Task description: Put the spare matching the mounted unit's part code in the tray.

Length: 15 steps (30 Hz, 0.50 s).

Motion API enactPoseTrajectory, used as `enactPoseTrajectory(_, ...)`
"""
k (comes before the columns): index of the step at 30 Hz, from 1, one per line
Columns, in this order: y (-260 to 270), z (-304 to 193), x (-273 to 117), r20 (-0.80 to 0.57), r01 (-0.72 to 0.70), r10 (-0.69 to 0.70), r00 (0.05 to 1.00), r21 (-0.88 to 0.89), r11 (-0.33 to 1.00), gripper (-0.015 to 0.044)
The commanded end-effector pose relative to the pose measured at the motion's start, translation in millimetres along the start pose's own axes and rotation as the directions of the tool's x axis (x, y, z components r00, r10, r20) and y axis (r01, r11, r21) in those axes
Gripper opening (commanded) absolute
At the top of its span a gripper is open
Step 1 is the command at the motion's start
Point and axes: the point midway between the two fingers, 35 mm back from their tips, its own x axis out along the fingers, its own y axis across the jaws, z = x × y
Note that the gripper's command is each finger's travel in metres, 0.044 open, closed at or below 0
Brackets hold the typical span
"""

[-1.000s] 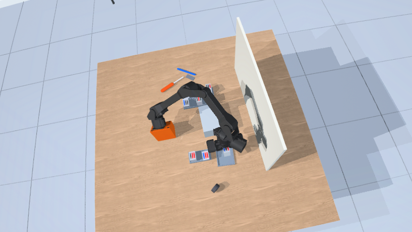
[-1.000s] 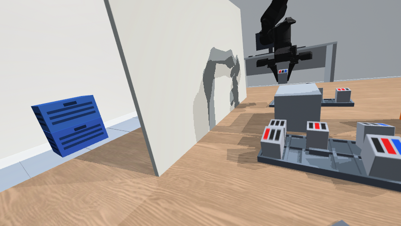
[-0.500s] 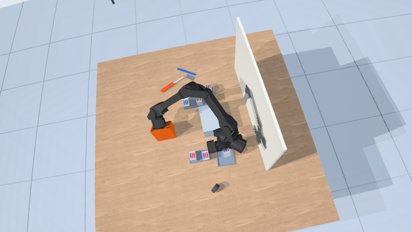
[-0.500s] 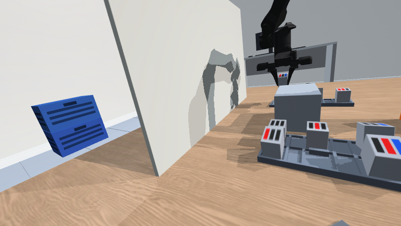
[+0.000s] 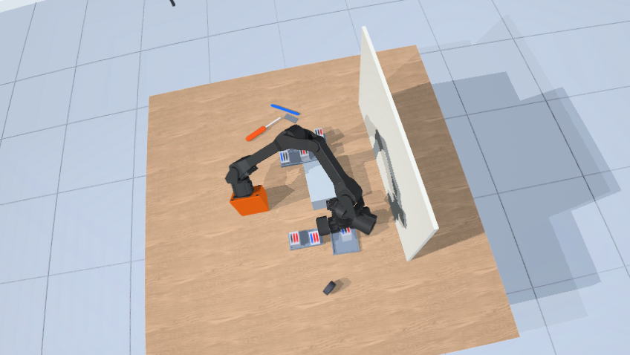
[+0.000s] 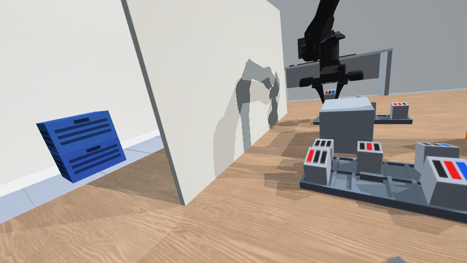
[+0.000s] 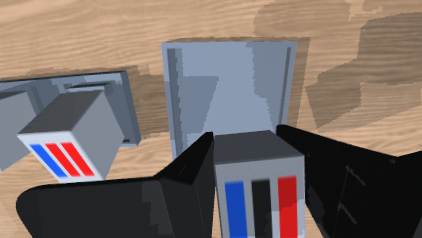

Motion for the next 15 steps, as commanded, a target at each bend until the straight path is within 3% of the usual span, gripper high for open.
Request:
enactPoseTrajectory(1, 0.3, 0.1, 4.2, 0.003, 0.006, -0.006, 1.0, 0.007, 1.0, 0.0)
enactPoseTrajectory(15, 1.8, 1.4, 18.8, 0.005, 0.006, -0.006, 1.0, 0.007, 1.0, 0.0)
